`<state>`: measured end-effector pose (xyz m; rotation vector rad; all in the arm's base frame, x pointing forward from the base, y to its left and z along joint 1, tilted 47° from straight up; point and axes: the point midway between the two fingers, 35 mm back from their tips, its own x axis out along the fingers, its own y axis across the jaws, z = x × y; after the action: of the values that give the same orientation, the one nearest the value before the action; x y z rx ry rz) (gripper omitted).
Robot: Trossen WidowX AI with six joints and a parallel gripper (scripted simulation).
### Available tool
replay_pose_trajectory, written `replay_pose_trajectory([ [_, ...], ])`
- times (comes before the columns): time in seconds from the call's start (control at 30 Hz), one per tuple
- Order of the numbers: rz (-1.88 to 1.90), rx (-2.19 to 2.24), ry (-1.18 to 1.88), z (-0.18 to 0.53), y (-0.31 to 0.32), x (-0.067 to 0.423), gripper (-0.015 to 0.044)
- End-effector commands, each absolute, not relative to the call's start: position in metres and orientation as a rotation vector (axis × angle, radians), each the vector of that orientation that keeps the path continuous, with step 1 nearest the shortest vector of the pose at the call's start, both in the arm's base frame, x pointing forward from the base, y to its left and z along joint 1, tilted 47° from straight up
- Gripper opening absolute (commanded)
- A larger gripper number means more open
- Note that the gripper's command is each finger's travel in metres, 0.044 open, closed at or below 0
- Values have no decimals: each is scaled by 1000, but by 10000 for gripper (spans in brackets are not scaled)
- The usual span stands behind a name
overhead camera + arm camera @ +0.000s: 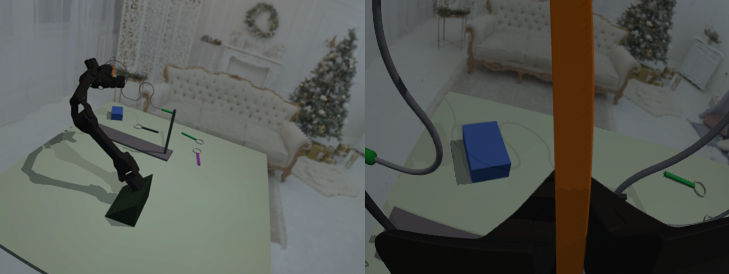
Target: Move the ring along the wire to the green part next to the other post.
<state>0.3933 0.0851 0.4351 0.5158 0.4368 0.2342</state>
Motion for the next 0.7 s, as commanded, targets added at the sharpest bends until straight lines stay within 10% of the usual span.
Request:
replay_pose_trajectory([
  [0.0,246,573,421,440,86,390,-150],
  [0.67,290,820,393,446,93,390,-150],
])
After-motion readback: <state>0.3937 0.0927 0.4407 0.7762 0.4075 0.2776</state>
